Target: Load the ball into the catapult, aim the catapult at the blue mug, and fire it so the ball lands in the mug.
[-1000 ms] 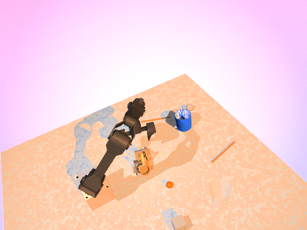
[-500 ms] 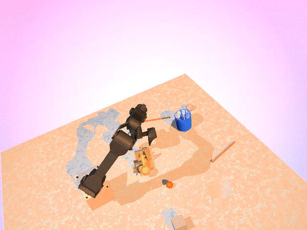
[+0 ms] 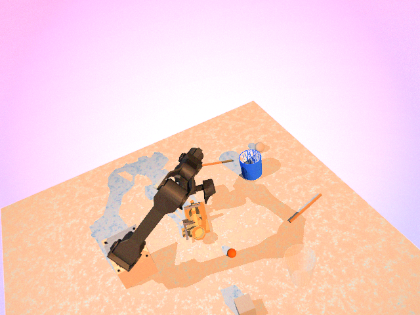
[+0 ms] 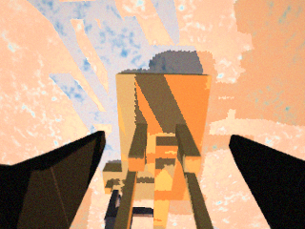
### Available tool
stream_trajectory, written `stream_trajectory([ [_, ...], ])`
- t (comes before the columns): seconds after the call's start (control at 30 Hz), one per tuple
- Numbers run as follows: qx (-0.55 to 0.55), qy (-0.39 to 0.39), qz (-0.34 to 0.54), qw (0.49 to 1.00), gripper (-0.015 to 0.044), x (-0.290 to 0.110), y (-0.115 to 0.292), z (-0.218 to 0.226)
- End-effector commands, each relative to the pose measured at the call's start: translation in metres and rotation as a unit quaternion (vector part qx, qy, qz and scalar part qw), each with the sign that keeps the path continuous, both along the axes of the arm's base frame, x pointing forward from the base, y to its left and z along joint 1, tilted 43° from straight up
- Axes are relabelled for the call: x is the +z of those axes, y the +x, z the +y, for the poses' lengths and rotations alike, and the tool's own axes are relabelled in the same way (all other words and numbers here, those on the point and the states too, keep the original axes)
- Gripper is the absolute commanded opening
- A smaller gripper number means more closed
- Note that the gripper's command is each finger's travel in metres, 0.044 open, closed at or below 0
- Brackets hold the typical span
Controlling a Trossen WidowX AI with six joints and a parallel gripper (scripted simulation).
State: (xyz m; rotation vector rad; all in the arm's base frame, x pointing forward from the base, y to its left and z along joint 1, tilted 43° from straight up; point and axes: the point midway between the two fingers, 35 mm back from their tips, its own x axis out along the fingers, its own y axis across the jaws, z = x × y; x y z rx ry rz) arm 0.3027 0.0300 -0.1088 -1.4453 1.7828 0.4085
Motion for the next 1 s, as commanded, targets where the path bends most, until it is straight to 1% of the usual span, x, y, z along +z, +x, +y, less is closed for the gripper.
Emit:
stream_trajectory([
  [0.0,0.002,-0.003,0.005,1.0,0.044,-0.0069,-0.0026,-0.0069],
  [0.4,0.002,-0.004,0.005,1.0,0.044,-0.0154,-0.0041,-0.0152],
  [0.8,-0.001,-0.001,0.001,1.0,0.0125,-0.0133,-0.0027,-0.0129],
  [0.97,-0.001,-0.001,0.001,1.0,0.0092,-0.0133,-0.0027,-0.0129],
])
